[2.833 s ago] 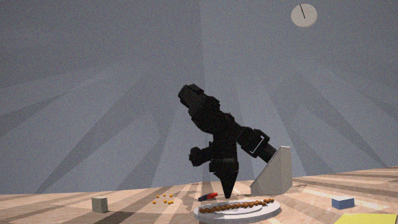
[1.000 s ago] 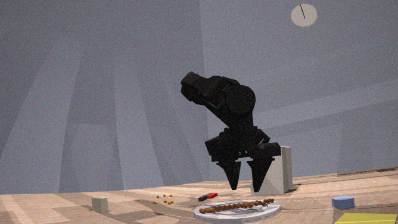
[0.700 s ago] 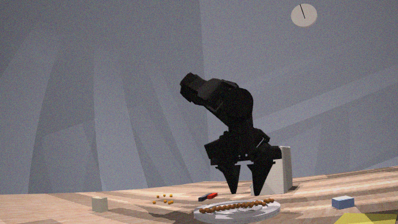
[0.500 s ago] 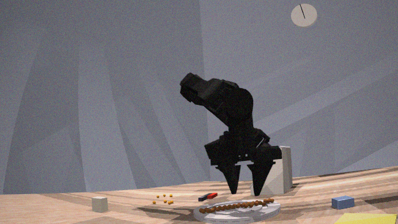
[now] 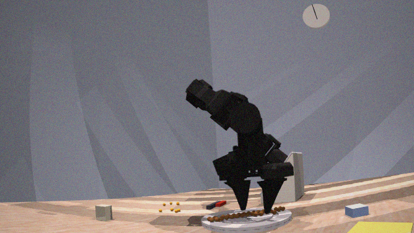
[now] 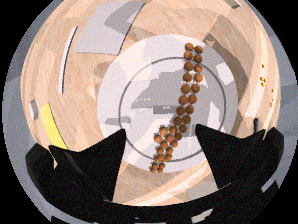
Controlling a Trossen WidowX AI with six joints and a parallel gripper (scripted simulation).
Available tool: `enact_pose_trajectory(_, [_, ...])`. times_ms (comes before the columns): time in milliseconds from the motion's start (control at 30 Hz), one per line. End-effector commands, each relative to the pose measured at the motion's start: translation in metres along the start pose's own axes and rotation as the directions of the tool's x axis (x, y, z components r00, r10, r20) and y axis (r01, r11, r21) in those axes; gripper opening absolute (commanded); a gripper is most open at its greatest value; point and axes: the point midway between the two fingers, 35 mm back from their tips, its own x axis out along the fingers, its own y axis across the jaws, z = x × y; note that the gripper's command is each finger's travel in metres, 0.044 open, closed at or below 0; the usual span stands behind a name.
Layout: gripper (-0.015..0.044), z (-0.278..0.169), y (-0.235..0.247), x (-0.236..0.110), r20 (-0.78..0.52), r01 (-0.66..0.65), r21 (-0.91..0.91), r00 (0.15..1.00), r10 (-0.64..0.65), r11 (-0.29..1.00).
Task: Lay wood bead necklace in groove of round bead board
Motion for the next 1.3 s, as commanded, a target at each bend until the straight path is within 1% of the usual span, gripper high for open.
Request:
enact_pose_trajectory(0, [0.038, -0.0044, -0.002, 0.0095, -0.008, 0.013, -0.015, 1.0, -0.013, 1.0])
enact_pose_trajectory(267, [0.038, -0.0045, -0.0021, 0.0105, -0.008, 0.013, -0.015, 1.0, -0.014, 1.0])
enact_pose_trajectory(600, [0.0118, -0.0026, -0.0012, 0.0084, -0.006, 0.007, -0.006, 1.0, -0.007, 1.0])
enact_pose_trajectory(1167, [0.0004, -0.0026, -0.0012, 0.0084, -0.006, 0.007, -0.006, 1.0, -0.007, 1.0])
enact_pose_trajectory(1267, [0.0, -0.0026, -0.0012, 0.0084, -0.006, 0.007, -0.006, 1.0, -0.007, 1.0])
